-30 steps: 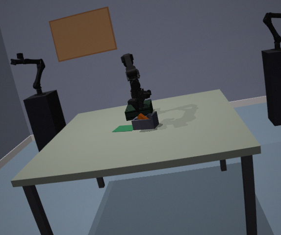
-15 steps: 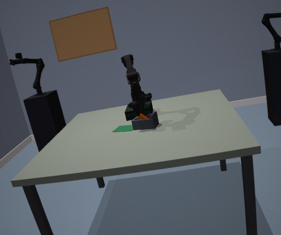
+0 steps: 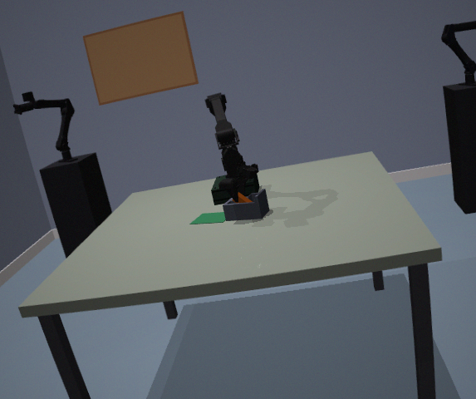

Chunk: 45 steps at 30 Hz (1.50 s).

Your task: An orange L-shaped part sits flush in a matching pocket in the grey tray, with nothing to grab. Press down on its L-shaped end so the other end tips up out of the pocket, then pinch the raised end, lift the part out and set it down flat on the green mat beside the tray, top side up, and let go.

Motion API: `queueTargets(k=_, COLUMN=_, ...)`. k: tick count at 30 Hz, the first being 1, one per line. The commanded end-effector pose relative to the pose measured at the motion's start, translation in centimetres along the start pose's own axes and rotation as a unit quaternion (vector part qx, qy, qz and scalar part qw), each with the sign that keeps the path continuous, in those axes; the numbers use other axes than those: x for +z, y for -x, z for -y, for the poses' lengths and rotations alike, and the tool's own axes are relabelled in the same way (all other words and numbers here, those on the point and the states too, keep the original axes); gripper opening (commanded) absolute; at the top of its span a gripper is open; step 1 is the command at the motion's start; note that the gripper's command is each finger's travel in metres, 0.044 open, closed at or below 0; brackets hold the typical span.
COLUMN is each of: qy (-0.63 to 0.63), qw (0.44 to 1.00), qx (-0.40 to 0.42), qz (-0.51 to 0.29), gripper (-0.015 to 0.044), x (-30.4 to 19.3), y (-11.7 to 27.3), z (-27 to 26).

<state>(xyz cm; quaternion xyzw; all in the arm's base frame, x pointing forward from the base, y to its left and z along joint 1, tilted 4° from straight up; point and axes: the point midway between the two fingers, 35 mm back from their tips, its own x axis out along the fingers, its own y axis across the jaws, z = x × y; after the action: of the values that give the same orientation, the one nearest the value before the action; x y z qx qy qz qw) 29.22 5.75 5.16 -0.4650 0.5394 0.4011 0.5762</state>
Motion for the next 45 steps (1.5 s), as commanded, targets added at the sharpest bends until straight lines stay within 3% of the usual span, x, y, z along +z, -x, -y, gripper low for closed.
queueTargets(k=1, qy=0.002, qw=1.0, qx=0.006, qz=-0.001, gripper=0.028, x=0.0, y=-0.6, z=-0.2)
queueTargets(k=3, qy=0.002, qw=1.0, qx=0.006, qz=-0.001, gripper=0.028, x=0.0, y=-0.6, z=-0.2)
queueTargets(k=7, qy=0.0, qw=1.0, qx=0.001, qz=-0.001, gripper=0.0175, x=0.0, y=-0.3, z=-0.1)
queueTargets(k=18, qy=0.0, qw=1.0, qx=0.001, qz=-0.001, gripper=0.0102, x=0.0, y=-0.3, z=-0.1)
queueTargets(k=22, qy=0.0, qw=1.0, qx=0.001, qz=-0.001, gripper=0.0, x=0.0, y=-0.3, z=-0.1)
queueTargets(k=45, qy=0.002, qw=1.0, qx=0.005, qz=-0.001, gripper=0.0, x=0.0, y=2.5, z=-0.1)
